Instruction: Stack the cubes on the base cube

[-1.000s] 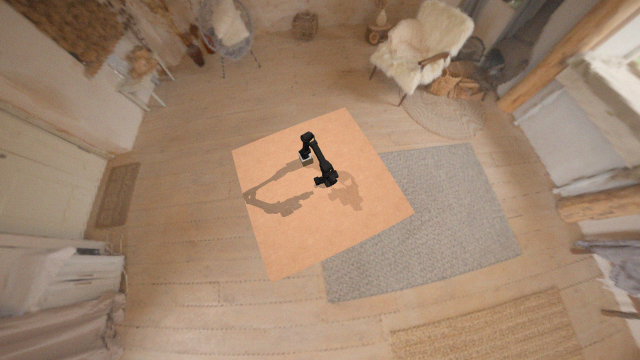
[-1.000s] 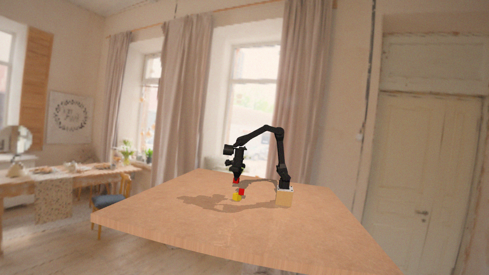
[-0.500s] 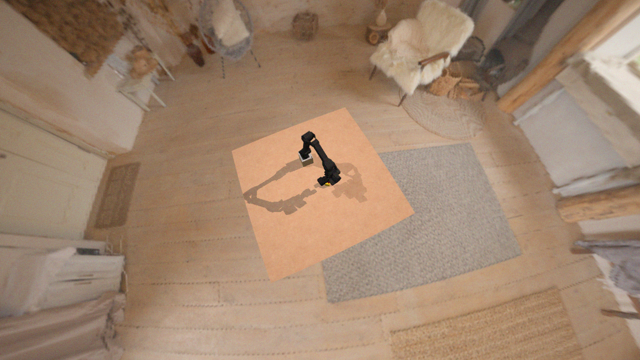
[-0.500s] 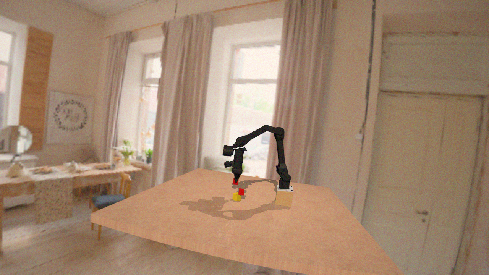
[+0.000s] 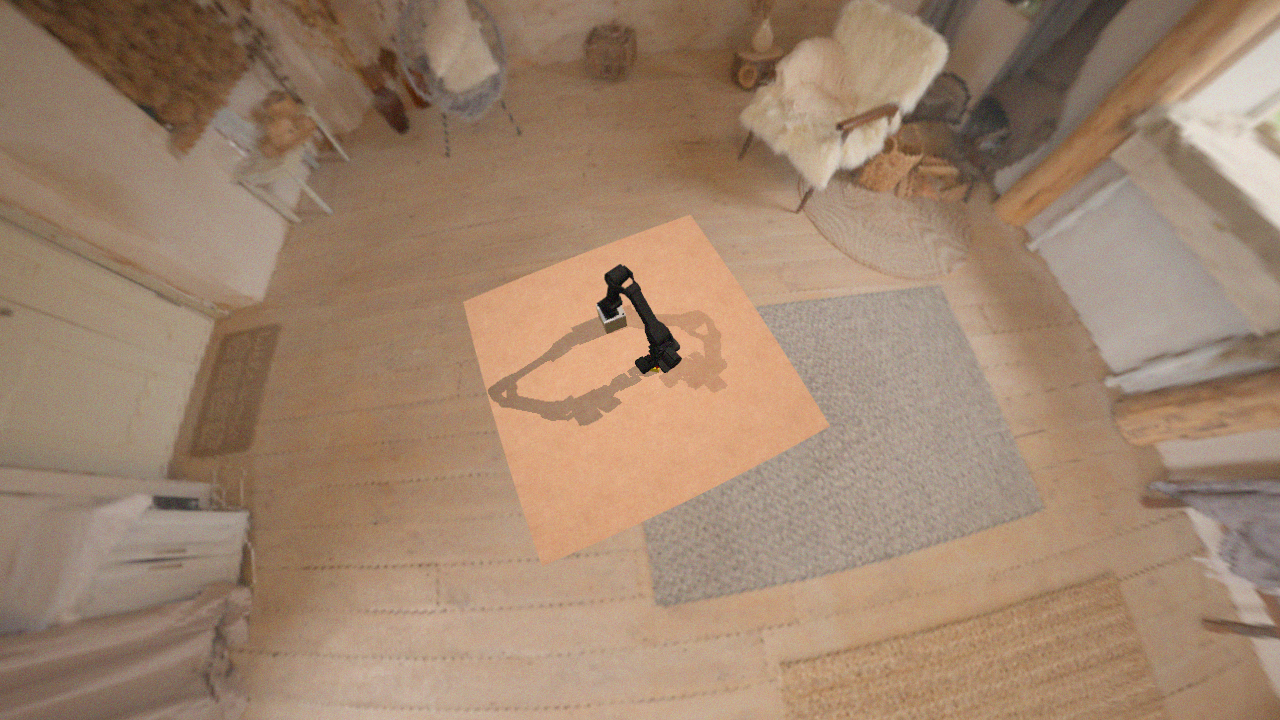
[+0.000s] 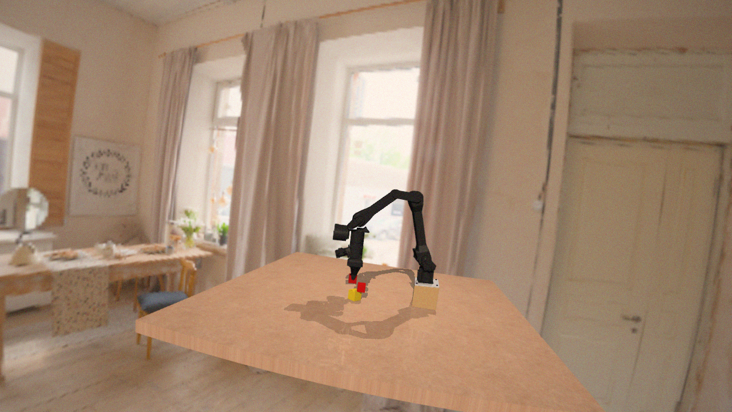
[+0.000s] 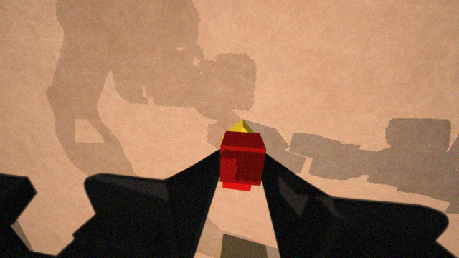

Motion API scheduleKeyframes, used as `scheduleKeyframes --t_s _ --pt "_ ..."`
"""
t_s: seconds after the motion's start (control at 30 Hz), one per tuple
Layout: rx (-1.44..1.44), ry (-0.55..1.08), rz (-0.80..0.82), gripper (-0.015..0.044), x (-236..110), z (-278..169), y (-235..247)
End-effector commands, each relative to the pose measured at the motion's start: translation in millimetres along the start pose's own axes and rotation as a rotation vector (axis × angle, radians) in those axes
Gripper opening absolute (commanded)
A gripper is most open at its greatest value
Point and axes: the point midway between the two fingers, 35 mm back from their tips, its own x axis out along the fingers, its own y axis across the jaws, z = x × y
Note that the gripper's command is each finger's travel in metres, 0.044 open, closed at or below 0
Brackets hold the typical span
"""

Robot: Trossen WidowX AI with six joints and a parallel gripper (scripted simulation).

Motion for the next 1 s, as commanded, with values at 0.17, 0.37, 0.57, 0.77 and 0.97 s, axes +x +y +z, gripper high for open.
scheduleKeyframes --t_s 0.17,0.37,0.57,0.77,0.97 --pt "-0.004 -0.001 -0.005 0.0105 3.3 0.2 -0.6" --pt "-0.002 -0.001 -0.005 0.0105 18.6 1.3 -0.6" --pt "0.0 -0.001 -0.005 0.0105 30.2 1.6 -0.7" --pt "0.0 -0.001 -0.005 0.0105 30.2 1.6 -0.7" --pt "0.001 -0.001 -0.004 0.0105 31.7 1.5 -0.7"
